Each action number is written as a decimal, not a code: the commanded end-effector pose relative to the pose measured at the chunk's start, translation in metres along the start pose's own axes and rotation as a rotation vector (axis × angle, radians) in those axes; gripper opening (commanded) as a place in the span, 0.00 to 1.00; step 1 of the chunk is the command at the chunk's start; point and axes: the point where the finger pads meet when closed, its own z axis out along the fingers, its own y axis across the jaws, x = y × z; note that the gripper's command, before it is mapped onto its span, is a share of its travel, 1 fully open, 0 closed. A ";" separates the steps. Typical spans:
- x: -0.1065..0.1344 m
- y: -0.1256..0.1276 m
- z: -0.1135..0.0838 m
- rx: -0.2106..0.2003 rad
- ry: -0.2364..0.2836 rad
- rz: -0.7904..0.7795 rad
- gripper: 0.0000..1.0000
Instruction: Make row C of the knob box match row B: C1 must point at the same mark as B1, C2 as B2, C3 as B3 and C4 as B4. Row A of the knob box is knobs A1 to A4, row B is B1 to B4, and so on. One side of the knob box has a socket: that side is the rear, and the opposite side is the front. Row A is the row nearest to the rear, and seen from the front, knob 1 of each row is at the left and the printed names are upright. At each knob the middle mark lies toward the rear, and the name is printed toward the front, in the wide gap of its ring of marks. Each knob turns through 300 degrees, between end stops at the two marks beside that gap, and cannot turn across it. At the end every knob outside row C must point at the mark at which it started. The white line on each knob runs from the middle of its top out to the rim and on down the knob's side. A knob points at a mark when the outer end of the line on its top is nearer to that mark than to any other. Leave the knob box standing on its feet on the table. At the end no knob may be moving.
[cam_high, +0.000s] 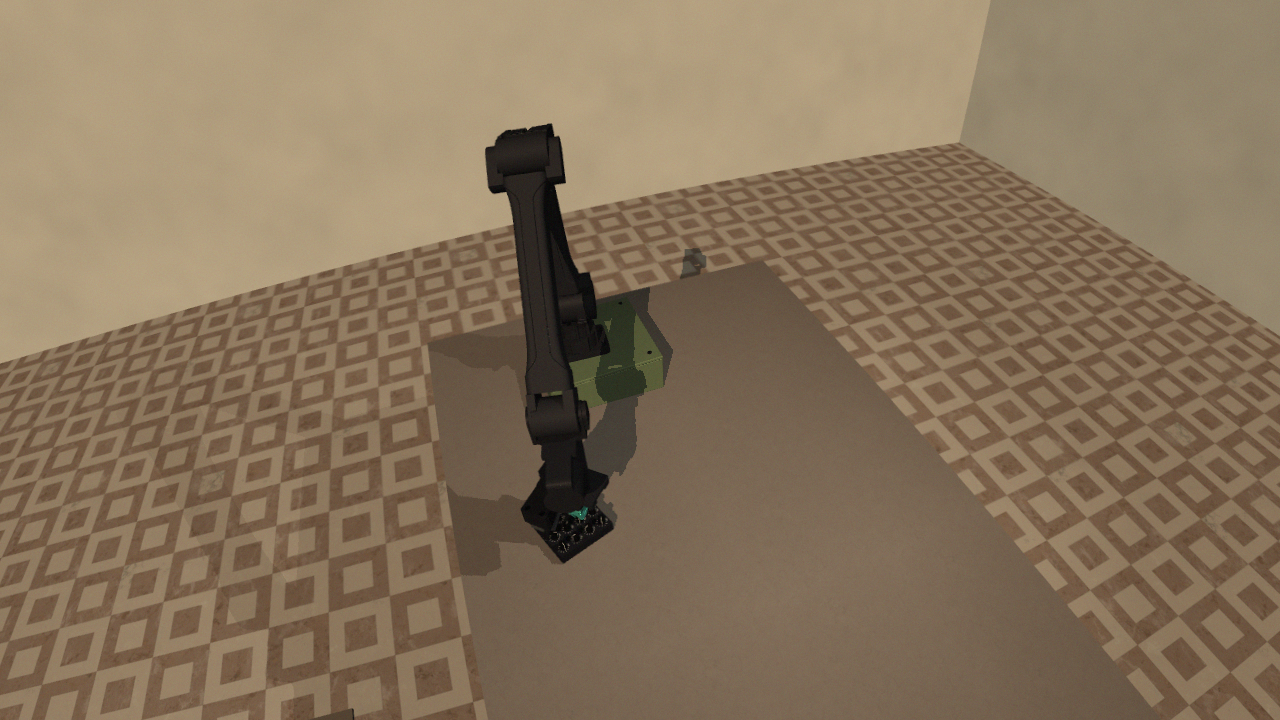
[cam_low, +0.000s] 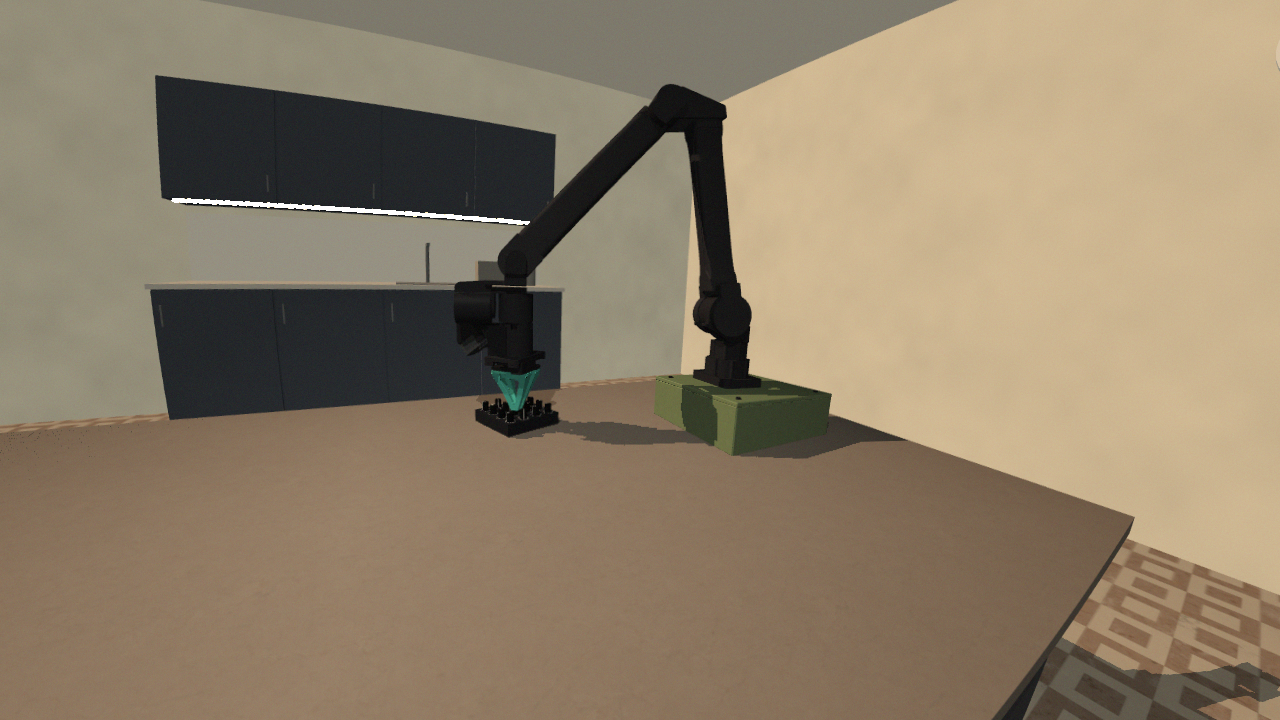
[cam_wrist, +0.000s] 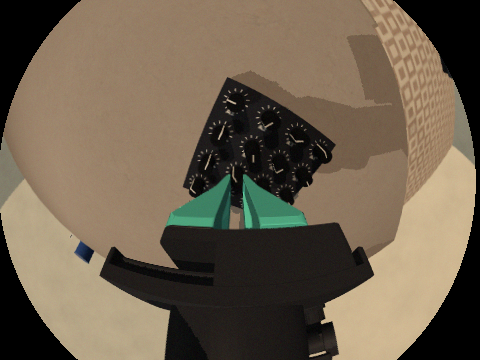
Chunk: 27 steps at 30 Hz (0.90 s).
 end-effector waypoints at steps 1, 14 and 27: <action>-0.015 -0.002 -0.002 -0.003 -0.035 0.154 0.08; -0.015 -0.002 -0.002 -0.006 -0.034 0.356 0.08; -0.014 -0.003 -0.002 -0.007 -0.032 0.473 0.08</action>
